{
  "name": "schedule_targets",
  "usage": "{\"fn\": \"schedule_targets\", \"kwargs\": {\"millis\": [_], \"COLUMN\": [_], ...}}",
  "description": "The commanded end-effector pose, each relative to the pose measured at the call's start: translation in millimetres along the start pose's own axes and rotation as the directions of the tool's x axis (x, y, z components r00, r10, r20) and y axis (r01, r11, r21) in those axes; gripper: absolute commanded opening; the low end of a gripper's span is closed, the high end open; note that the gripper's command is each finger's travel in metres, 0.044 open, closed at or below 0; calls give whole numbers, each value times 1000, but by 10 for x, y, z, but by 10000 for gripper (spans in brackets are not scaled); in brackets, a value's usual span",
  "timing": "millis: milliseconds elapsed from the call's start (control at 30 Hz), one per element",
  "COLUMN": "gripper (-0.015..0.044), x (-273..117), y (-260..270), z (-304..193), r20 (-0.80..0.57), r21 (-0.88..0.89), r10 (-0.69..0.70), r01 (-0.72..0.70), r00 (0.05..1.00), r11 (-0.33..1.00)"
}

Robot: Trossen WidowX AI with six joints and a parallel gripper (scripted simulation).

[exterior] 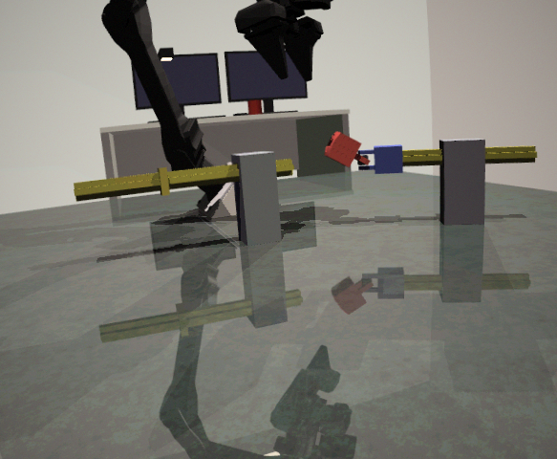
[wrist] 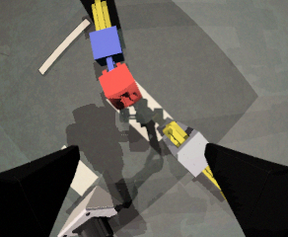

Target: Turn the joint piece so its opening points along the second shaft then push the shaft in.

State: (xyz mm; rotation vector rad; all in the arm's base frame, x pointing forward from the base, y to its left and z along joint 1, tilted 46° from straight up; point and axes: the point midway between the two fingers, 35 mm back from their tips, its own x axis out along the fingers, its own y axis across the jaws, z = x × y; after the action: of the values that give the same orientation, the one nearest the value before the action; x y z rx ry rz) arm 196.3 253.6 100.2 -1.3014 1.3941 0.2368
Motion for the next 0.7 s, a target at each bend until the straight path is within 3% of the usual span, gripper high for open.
{"fn": "schedule_targets", "kwargs": {"millis": [0,200,667], "gripper": [440,440,440], "x": [47,54,214], "y": [-113,-113,-113], "z": [-192,-191,-178], "r20": [-14,-17,-71], "r21": [-10,9,394], "r10": [-11,-12,-31], "r01": [10,12,56], "r00": [1000,1000,997], "r11": [1000,1000,917]}}
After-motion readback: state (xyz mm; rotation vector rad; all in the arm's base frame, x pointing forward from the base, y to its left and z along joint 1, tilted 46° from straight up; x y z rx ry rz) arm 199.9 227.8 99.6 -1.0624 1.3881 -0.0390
